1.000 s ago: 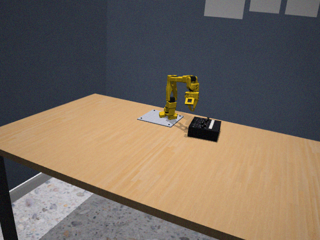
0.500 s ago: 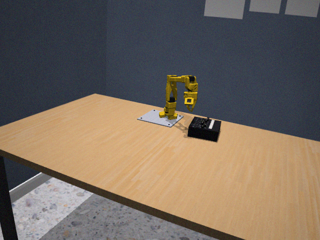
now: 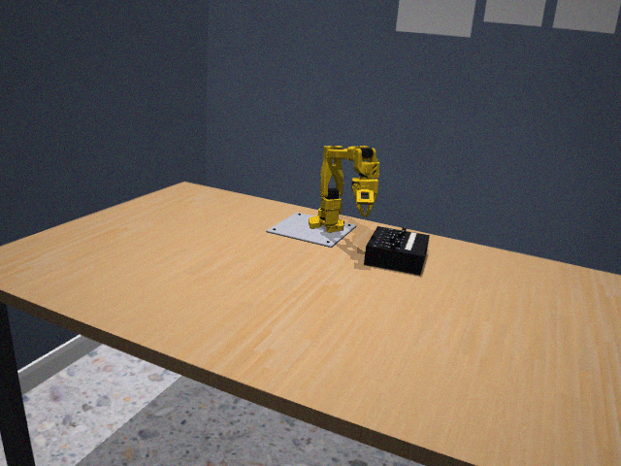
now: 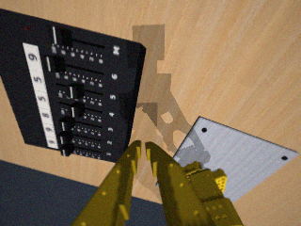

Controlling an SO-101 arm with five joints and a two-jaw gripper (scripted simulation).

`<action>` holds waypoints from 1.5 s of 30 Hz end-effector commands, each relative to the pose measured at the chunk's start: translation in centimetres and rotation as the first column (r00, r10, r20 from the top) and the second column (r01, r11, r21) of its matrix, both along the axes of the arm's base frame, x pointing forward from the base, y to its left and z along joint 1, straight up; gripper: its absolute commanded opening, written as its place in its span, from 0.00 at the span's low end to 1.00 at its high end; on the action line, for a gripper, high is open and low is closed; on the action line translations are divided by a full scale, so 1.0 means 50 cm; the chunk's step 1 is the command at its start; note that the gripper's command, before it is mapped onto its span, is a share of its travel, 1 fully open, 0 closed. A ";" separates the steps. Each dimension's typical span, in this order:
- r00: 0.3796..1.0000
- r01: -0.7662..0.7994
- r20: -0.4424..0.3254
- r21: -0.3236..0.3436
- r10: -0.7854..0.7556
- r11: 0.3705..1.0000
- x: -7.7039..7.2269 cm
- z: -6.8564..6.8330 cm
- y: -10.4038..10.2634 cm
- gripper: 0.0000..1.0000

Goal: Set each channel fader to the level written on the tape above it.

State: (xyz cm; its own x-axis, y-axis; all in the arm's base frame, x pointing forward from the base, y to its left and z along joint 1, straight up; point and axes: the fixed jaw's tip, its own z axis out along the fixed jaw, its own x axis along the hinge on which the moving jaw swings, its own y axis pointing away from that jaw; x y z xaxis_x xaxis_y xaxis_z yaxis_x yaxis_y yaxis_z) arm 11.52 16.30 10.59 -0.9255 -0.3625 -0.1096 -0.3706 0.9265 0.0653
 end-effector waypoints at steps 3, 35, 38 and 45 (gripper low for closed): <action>0.997 -0.080 0.004 -0.019 0.080 0.997 0.010 -0.001 -0.021 0.00; 0.815 -0.569 0.054 -0.113 0.577 0.814 0.084 0.002 -0.128 0.00; 0.772 -0.623 0.054 -0.129 0.633 0.771 0.092 0.003 -0.144 0.00; 0.690 -0.709 0.049 -0.155 0.722 0.688 0.103 0.004 -0.173 0.00</action>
